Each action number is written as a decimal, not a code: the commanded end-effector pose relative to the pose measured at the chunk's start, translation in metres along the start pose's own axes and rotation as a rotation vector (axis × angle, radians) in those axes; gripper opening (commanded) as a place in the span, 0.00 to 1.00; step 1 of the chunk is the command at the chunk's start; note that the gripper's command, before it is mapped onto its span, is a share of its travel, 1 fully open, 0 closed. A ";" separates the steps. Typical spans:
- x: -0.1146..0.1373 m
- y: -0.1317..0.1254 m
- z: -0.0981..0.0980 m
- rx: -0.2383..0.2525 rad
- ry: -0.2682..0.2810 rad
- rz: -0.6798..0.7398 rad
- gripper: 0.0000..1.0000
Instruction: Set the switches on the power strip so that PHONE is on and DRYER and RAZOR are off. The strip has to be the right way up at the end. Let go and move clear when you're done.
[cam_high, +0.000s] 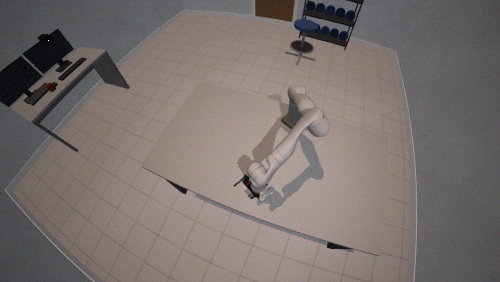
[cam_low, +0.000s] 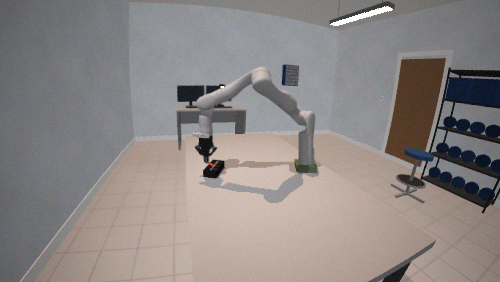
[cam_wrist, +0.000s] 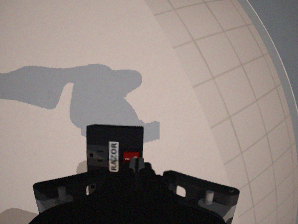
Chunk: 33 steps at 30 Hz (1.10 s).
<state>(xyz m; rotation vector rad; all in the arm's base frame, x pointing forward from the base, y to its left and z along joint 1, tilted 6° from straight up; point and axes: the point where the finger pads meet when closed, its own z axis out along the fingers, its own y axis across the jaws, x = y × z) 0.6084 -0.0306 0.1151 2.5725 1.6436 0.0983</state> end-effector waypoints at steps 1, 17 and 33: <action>0.001 -0.001 -0.010 0.000 0.001 0.004 0.00; 0.001 -0.001 -0.010 0.000 0.001 0.005 0.00; 0.002 0.000 -0.033 -0.001 0.001 0.003 1.00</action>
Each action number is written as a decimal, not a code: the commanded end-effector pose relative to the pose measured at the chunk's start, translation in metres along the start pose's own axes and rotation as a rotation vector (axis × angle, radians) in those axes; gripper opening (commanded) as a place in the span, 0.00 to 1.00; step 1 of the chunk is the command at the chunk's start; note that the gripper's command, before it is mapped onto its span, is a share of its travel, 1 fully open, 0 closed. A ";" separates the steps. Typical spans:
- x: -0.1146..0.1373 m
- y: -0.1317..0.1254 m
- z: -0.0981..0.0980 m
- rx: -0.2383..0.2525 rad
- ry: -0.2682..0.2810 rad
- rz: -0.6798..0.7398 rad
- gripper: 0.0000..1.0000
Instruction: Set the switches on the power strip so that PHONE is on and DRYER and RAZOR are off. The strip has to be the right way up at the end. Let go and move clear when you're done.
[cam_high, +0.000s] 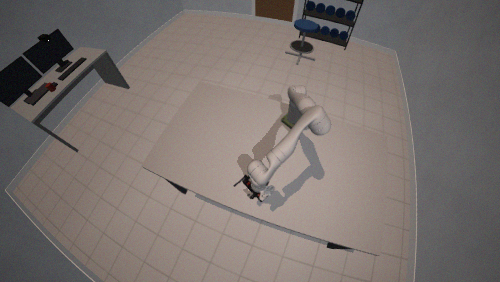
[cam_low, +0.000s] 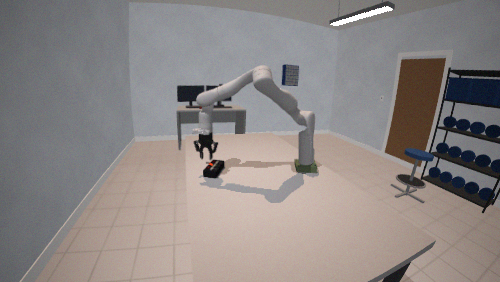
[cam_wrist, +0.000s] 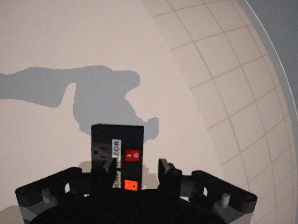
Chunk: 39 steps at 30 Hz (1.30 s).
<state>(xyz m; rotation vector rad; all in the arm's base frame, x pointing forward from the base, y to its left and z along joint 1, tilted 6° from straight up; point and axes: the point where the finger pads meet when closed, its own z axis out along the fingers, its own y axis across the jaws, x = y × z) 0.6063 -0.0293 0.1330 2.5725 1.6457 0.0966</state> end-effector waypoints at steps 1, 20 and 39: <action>0.002 0.000 -0.020 -0.003 0.001 0.004 1.00; 0.002 0.000 -0.091 -0.003 0.001 0.003 1.00; 0.001 -0.001 -0.090 0.000 0.001 0.006 1.00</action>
